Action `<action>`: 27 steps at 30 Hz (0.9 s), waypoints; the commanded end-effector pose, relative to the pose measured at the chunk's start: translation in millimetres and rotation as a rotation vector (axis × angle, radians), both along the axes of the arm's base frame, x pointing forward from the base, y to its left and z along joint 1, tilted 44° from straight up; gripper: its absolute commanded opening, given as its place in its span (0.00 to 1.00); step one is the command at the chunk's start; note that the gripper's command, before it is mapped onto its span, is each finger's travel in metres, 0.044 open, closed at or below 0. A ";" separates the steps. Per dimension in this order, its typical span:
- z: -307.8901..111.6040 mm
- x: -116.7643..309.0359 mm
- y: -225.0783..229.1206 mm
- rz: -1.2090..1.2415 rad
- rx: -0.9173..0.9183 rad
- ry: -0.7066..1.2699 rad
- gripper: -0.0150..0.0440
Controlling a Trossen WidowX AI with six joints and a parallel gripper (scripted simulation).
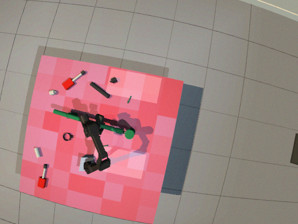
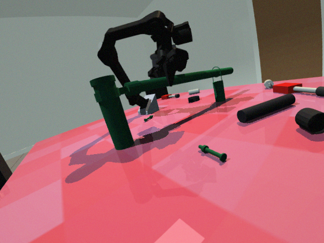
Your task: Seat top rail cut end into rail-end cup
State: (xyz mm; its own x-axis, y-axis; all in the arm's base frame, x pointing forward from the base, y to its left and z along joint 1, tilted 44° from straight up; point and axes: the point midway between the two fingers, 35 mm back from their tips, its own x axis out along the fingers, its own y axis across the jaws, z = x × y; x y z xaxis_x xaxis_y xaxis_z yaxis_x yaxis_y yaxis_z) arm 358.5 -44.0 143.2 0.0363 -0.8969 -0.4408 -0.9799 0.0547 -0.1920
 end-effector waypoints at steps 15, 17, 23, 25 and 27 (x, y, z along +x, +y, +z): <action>8.3 -0.1 -4.2 0.006 -0.009 -0.012 0.25; 8.8 0.0 -4.6 0.006 -0.009 -0.012 0.25; 9.8 -0.5 -5.9 0.006 -0.009 -0.012 0.25; 10.4 -0.7 -6.1 0.006 -0.009 -0.012 0.25; 10.7 -0.7 -6.4 0.006 -0.009 -0.012 0.25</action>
State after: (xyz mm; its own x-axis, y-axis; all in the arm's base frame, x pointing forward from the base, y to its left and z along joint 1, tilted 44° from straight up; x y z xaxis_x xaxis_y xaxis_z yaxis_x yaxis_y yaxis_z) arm 357.4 -49.1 148.2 0.0360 -0.8966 -0.4415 -0.9799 0.0550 -0.1917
